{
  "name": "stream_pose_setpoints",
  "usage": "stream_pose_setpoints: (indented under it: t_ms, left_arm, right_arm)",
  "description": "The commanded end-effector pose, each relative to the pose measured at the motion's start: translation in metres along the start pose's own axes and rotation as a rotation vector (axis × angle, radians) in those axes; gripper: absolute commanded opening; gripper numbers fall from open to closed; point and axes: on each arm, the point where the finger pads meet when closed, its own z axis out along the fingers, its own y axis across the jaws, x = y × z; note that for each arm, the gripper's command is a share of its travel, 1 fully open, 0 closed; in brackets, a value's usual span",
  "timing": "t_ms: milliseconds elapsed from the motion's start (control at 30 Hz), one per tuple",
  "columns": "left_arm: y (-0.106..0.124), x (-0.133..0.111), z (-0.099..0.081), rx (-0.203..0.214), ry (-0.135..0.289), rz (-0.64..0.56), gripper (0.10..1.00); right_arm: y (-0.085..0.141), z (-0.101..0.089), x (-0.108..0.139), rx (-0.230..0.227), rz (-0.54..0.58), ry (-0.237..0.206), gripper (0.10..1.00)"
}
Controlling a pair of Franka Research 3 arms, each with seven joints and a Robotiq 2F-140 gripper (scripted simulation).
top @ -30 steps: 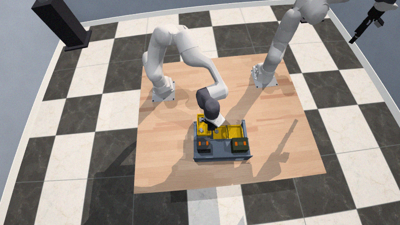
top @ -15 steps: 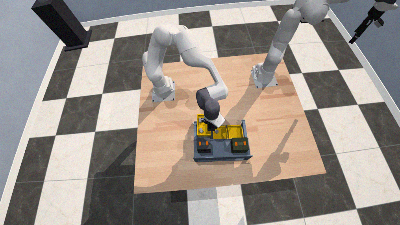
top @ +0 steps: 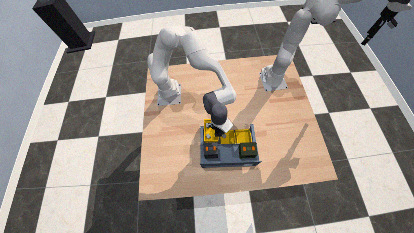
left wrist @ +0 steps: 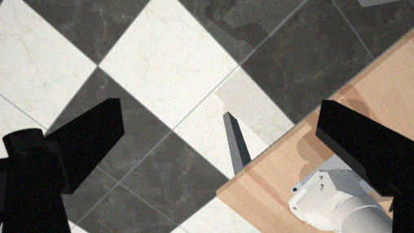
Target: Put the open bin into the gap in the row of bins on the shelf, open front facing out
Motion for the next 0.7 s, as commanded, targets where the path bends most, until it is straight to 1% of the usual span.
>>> stream_pose_setpoints:
  t_ms: [0, 667]
  left_arm:
    - [0.0, 0.0, -0.0001, 0.0, 0.0, 0.0, 1.0]
    - [0.0, 0.0, -0.0001, 0.0, 0.0, 0.0, 1.0]
  right_arm:
    - [-0.0013, -0.0016, 0.0048, 0.004, -0.004, 0.01, 0.099]
    - [-0.0015, -0.0016, 0.011, 0.005, -0.004, 0.019, 0.099]
